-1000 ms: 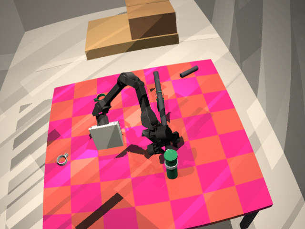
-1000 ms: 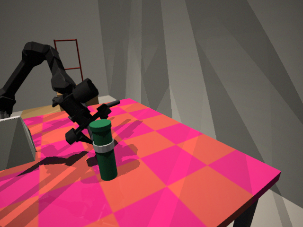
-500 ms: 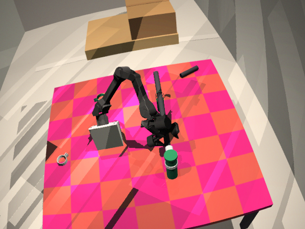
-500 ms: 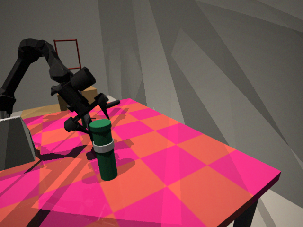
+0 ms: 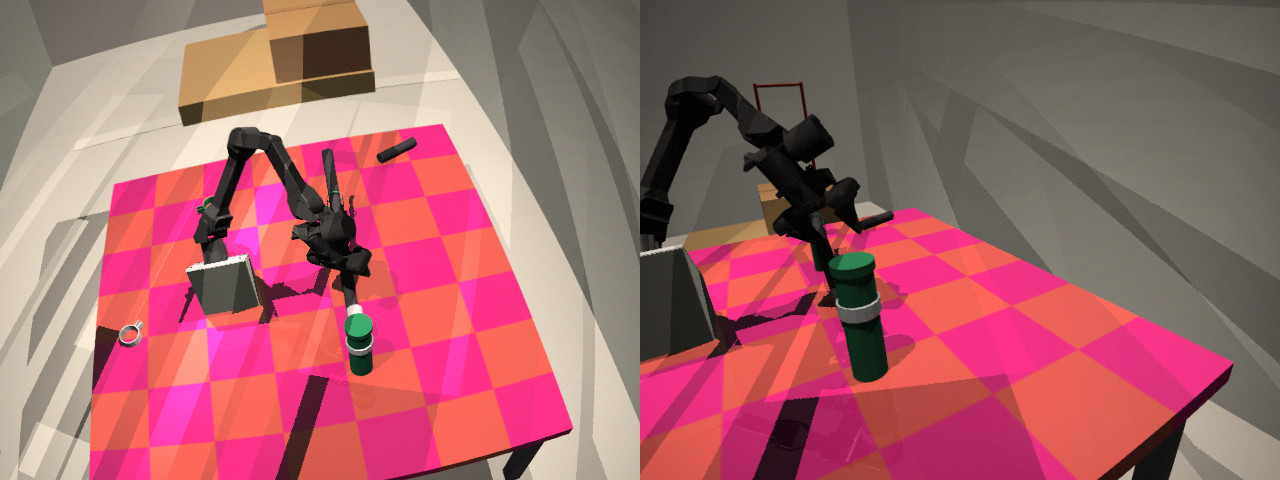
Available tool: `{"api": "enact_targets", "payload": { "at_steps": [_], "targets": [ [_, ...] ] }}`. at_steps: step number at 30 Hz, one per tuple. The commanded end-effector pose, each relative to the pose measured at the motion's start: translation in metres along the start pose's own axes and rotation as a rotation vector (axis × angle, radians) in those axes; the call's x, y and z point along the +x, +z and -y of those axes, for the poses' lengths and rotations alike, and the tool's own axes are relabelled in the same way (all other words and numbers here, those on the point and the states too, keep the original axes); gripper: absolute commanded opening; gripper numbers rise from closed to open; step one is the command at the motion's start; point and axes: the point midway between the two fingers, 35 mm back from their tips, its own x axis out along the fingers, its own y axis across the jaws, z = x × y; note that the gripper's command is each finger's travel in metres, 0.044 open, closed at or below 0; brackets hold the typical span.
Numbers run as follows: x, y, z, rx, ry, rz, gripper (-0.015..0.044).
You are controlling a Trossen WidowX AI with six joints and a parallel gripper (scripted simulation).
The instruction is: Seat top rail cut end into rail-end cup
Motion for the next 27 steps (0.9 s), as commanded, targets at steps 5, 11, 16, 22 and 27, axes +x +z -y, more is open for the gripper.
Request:
{"api": "enact_targets", "payload": {
  "at_steps": [5, 11, 16, 22, 27],
  "targets": [
    [-0.051, 0.058, -0.039, 0.913, -0.043, -0.021, 0.044],
    [-0.054, 0.061, -0.042, 0.969, -0.046, -0.02, 0.044],
    [-0.054, 0.061, -0.042, 0.969, -0.046, -0.02, 0.044],
    [-0.054, 0.061, -0.042, 0.969, -0.046, -0.02, 0.044],
    [-0.052, 0.061, -0.042, 0.927, -0.038, -0.032, 0.044]
  ]
}}
